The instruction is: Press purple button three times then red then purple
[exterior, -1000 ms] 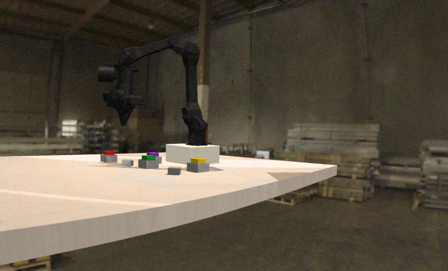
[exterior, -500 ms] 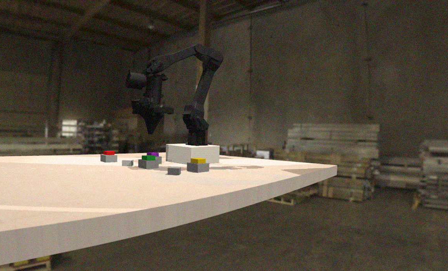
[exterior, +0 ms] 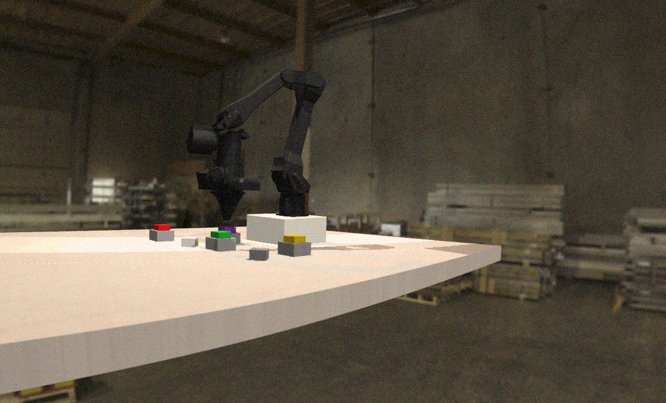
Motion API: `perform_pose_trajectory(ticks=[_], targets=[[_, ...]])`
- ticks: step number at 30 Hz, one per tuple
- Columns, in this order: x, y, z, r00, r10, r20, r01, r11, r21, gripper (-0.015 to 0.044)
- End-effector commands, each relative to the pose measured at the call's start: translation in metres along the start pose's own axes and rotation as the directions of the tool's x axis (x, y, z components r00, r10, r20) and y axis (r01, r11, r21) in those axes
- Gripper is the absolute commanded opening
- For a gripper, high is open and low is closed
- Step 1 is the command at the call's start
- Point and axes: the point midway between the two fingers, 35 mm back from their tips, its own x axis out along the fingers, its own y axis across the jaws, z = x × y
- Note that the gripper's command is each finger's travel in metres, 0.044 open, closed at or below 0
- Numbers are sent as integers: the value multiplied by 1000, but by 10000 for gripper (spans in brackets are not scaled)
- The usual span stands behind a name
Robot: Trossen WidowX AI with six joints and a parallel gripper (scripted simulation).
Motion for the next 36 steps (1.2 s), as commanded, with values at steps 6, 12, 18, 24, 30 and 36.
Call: perform_pose_trajectory(ticks=[6,12,18,24,30,36], targets=[[15,0,-1,1000,2,-3,-2,1000,5,20],[24,1,-2,1000,2,-3,-2,1000,5,20],[25,1,-2,1000,2,-3,-2,1000,5,20],[25,1,-2,1000,2,-3,-2,1000,5,20],[25,1,-2,1000,2,-3,-2,1000,5,20],[-9,1,-1,1000,2,-3,-2,1000,5,20]])
